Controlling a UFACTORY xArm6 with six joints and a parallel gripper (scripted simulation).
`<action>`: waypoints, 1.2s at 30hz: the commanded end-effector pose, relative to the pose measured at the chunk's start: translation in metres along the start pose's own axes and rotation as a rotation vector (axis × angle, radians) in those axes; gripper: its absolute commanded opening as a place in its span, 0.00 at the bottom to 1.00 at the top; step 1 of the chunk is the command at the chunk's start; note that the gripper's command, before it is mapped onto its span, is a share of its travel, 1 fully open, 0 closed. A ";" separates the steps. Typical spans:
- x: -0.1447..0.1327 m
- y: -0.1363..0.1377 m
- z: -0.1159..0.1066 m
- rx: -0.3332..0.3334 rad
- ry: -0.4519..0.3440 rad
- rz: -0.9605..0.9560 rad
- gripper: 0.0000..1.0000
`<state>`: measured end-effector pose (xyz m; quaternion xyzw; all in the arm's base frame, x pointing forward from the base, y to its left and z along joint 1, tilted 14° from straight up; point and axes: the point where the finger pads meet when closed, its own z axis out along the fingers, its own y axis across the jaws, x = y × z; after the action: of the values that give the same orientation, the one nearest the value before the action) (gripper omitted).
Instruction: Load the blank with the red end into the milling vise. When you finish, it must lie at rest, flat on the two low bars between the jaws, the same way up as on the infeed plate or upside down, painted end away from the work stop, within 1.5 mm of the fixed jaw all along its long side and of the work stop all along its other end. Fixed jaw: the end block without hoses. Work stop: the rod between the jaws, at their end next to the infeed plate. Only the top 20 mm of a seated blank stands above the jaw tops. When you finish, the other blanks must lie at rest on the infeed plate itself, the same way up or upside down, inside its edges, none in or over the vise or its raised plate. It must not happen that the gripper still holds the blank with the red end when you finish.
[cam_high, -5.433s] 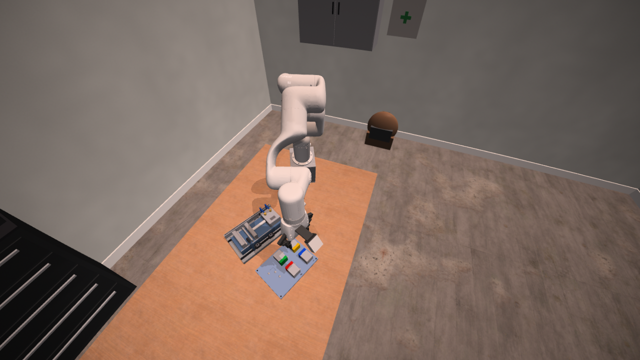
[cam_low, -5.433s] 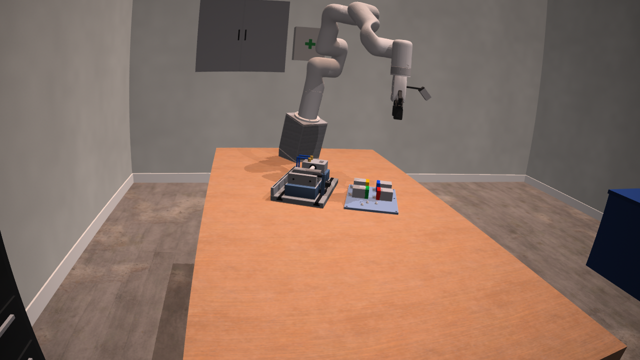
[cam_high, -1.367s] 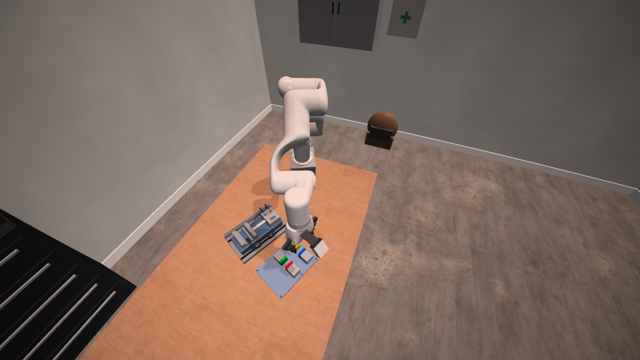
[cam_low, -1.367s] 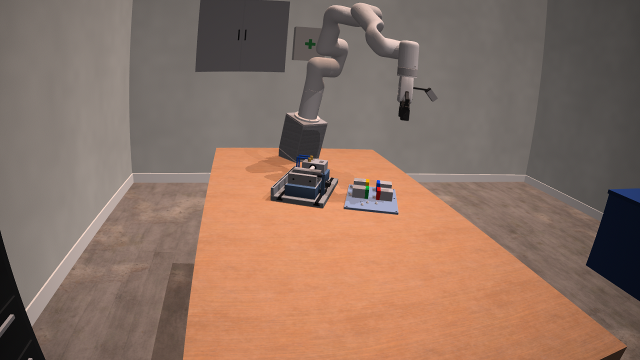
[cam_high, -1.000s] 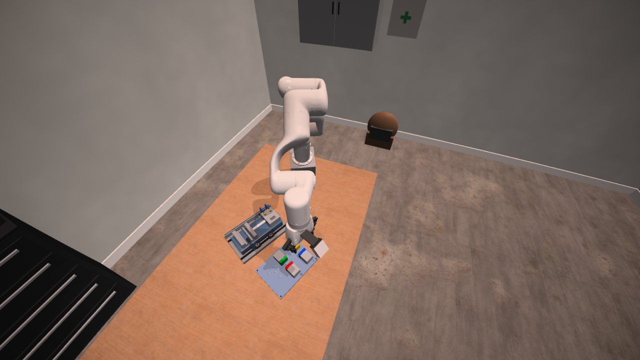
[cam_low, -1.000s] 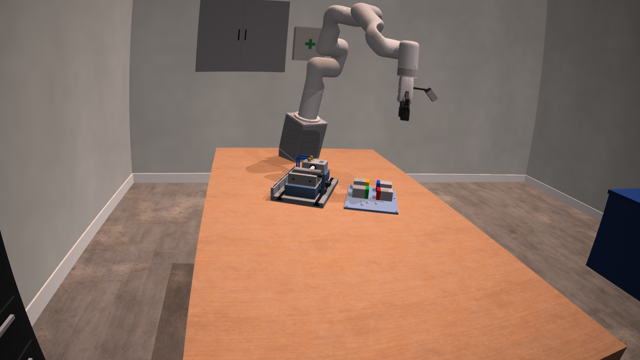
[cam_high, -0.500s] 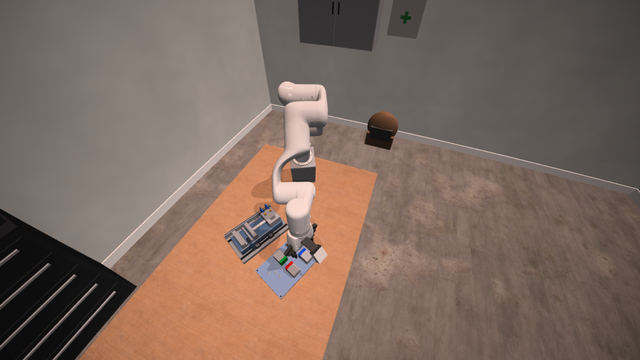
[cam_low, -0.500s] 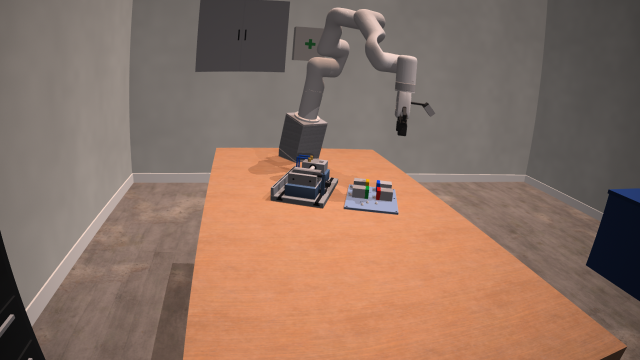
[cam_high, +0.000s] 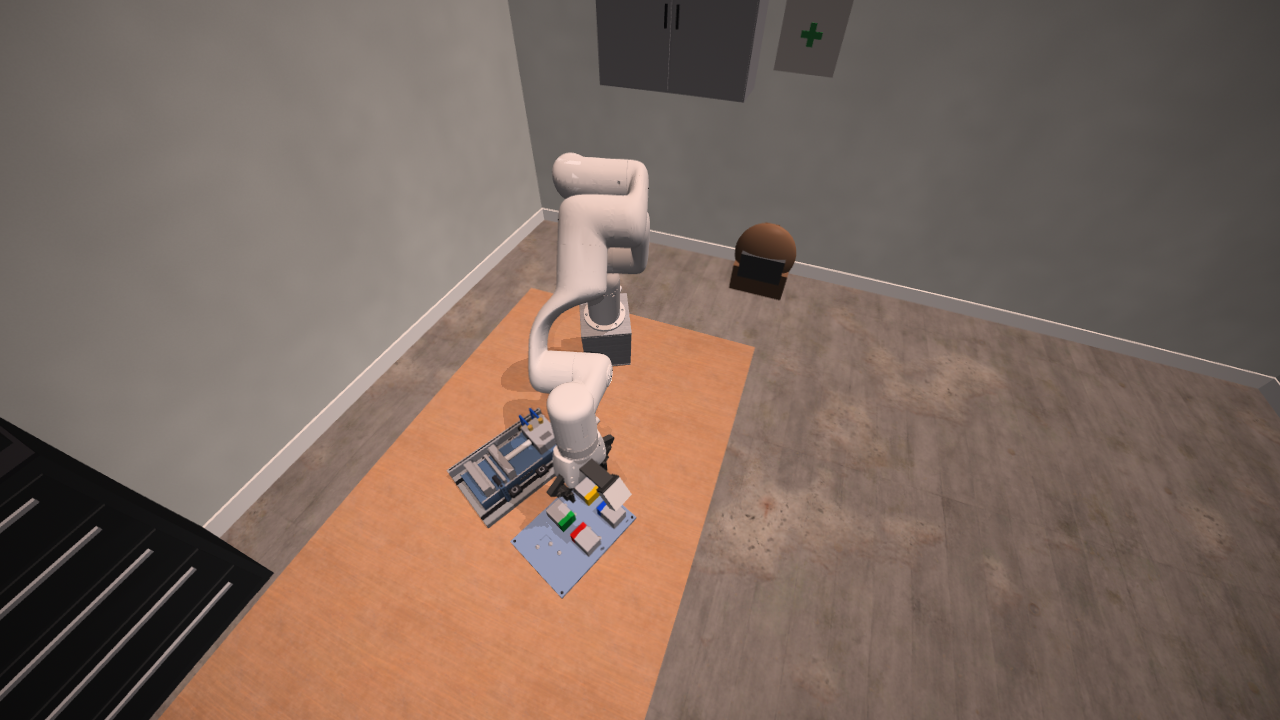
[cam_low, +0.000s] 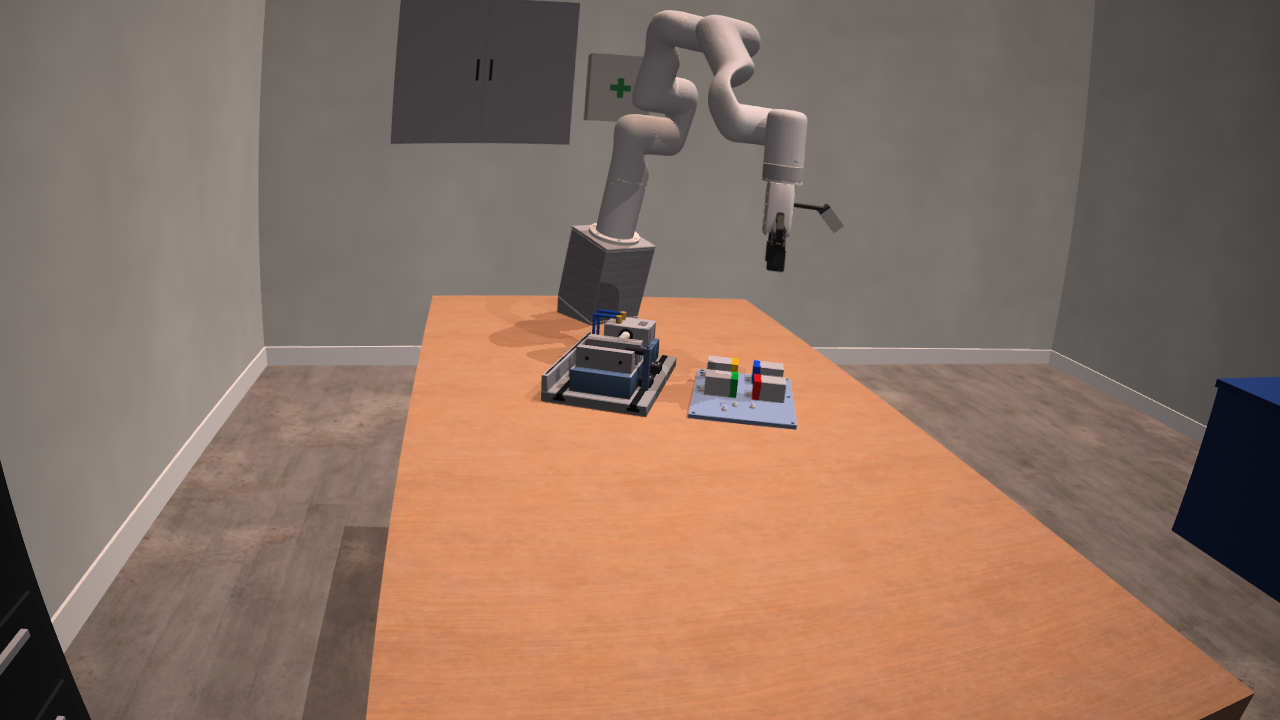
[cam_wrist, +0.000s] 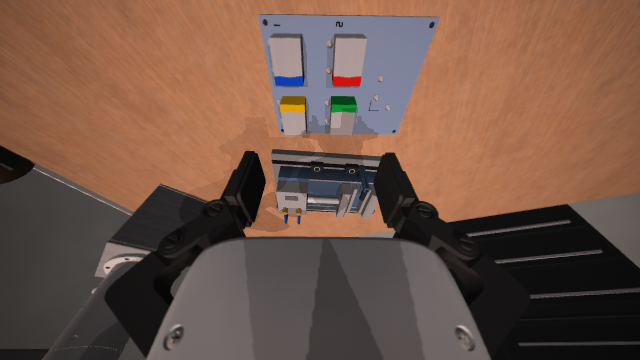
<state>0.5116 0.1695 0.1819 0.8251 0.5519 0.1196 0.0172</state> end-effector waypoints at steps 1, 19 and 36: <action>-0.006 0.002 -0.002 -0.005 0.008 -0.002 1.00; 0.000 0.002 -0.003 -0.005 0.008 -0.003 1.00; 0.006 0.001 -0.003 -0.005 0.008 -0.002 1.00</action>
<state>0.5128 0.1735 0.1838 0.8241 0.5528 0.1220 0.0168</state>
